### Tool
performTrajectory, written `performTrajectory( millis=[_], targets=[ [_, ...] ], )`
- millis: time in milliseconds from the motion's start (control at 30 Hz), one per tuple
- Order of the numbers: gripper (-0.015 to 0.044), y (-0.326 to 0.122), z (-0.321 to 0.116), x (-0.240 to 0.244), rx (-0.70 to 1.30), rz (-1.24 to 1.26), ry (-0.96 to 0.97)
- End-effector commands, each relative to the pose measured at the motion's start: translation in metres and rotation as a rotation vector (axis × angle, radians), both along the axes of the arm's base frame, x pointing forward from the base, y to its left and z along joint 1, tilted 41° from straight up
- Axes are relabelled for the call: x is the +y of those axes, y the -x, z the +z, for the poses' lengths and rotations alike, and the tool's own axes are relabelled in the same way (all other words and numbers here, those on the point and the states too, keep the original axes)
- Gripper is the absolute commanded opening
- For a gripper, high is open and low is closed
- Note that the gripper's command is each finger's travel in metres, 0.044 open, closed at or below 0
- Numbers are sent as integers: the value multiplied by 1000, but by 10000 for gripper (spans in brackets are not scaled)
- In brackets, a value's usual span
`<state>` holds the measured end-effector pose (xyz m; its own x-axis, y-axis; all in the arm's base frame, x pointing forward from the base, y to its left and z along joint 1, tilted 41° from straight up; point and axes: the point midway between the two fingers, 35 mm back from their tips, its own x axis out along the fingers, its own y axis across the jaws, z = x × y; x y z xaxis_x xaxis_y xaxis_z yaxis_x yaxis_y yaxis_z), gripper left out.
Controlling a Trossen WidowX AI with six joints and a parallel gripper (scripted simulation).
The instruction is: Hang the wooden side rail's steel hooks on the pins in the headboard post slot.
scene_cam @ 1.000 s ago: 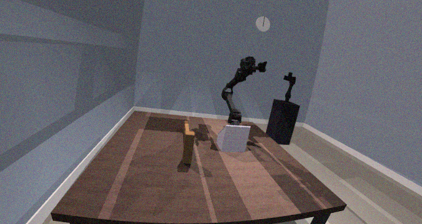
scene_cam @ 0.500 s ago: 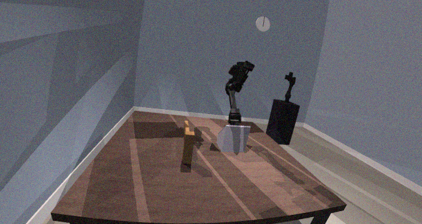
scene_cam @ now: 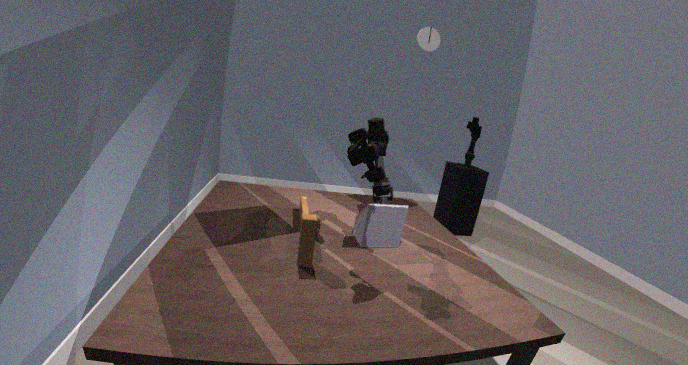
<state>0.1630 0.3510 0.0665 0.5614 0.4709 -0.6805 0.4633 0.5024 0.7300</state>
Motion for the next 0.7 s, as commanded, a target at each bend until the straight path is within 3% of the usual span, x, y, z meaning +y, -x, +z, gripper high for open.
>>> performTrajectory(
  millis=[0,467,667],
  targets=[
    [440,-39,-47,-47,102,-422,-58],
    [440,-86,-123,-173,93,-1322,-325],
    [440,-87,-125,-178,86,-1355,-339]
  ],
)
